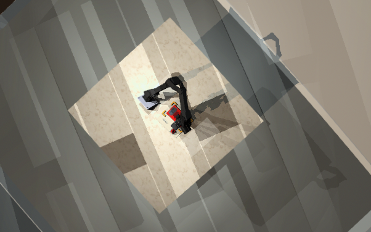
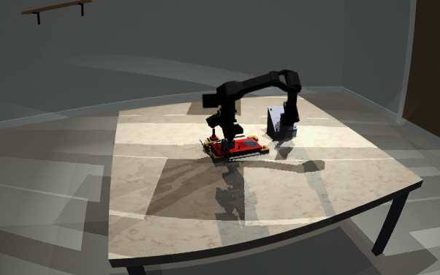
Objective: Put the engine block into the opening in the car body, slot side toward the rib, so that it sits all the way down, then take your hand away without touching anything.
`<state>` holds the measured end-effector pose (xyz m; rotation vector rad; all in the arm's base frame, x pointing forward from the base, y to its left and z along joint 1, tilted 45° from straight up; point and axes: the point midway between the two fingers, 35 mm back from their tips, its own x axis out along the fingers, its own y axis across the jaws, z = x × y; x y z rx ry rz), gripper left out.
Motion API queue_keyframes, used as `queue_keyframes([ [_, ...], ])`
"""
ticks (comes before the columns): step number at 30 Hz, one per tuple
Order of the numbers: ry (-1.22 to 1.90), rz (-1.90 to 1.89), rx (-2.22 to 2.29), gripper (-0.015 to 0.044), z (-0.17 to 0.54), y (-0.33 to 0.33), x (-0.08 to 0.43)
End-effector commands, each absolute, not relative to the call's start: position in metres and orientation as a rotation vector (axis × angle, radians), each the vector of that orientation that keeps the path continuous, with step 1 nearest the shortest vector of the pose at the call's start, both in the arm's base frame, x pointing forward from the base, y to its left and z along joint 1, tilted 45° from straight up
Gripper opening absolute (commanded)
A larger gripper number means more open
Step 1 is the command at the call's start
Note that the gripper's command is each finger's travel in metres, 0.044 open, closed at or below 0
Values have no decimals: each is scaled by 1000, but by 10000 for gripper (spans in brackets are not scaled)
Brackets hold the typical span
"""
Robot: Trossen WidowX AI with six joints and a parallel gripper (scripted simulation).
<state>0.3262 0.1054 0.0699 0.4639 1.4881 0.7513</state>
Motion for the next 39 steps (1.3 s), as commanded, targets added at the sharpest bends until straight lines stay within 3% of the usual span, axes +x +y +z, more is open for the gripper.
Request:
queue_keyframes([
  [1,1487,752,471,159,70,106,326],
  [35,1486,752,471,159,64,112,326],
  [39,1488,752,464,264,64,111,326],
])
